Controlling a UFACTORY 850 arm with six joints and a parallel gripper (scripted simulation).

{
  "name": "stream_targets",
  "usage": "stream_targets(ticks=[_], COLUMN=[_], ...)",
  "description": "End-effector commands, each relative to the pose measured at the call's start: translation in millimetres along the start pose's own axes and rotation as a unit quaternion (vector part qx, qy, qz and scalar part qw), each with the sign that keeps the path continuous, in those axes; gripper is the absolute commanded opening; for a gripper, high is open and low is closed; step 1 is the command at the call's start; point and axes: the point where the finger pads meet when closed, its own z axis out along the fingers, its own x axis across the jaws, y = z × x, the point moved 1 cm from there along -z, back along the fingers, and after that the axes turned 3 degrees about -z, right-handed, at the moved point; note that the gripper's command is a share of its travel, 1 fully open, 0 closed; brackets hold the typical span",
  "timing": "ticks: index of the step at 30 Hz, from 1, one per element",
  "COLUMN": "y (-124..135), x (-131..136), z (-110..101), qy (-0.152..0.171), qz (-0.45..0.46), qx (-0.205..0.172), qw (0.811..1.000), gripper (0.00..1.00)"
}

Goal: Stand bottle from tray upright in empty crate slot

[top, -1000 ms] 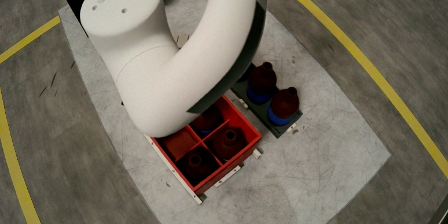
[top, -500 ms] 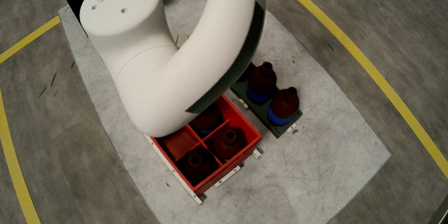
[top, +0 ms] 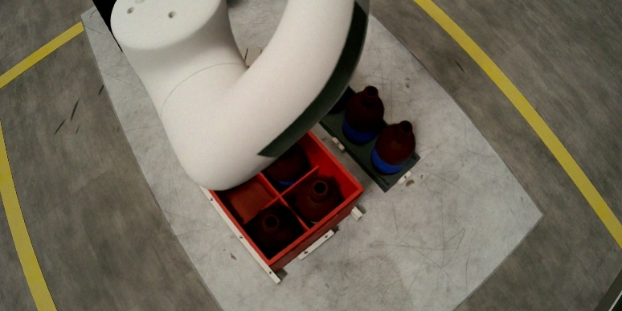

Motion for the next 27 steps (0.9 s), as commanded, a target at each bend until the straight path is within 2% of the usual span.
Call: stream_targets(ticks=[1, 3, 7, 9, 10, 14, 15, 24, 27], y=[-7, -30, -55, -55, -74, -100, -107, -167, -170], x=[19, 64, 85, 85, 109, 133, 141, 208, 211], z=[-2, -3, -2, -2, -1, 1, 1, 0, 0], qy=[-0.001, -0.002, -0.002, -0.002, 0.0, 0.002, 0.002, 0.002, 0.002], qz=[-0.001, -0.002, -0.006, -0.006, -0.006, -0.007, -0.007, -0.007, -0.007], qx=[-0.001, -0.001, -0.001, -0.001, 0.0, 0.001, 0.001, 0.001, 0.001], qw=[1.0, 1.0, 1.0, 1.0, 1.0, 1.0, 1.0, 1.0, 1.0], gripper=[0.0, 0.0, 0.0, 0.0, 0.0, 0.0, 0.65, 0.65, 0.65])
